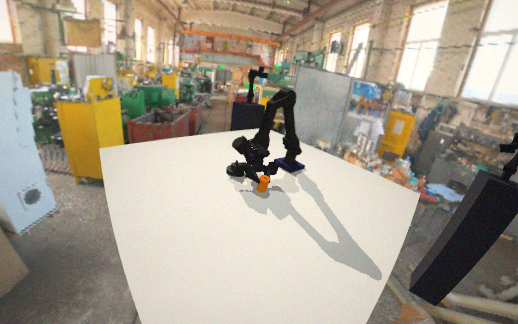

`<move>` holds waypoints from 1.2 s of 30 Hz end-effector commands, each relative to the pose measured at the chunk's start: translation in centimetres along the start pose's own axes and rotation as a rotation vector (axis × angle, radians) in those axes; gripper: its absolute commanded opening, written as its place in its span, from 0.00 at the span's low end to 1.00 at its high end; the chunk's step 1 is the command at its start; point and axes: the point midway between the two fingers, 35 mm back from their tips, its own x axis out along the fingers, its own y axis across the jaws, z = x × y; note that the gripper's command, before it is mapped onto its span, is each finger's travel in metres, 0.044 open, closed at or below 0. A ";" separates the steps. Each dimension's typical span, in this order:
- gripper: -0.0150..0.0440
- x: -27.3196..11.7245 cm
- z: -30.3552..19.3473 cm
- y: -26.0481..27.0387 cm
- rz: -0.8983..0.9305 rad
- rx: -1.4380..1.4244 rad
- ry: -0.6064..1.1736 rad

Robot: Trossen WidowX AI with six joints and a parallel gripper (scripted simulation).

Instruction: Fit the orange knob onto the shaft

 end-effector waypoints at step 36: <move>0.92 -0.1 -0.1 0.2 0.005 0.009 -0.004</move>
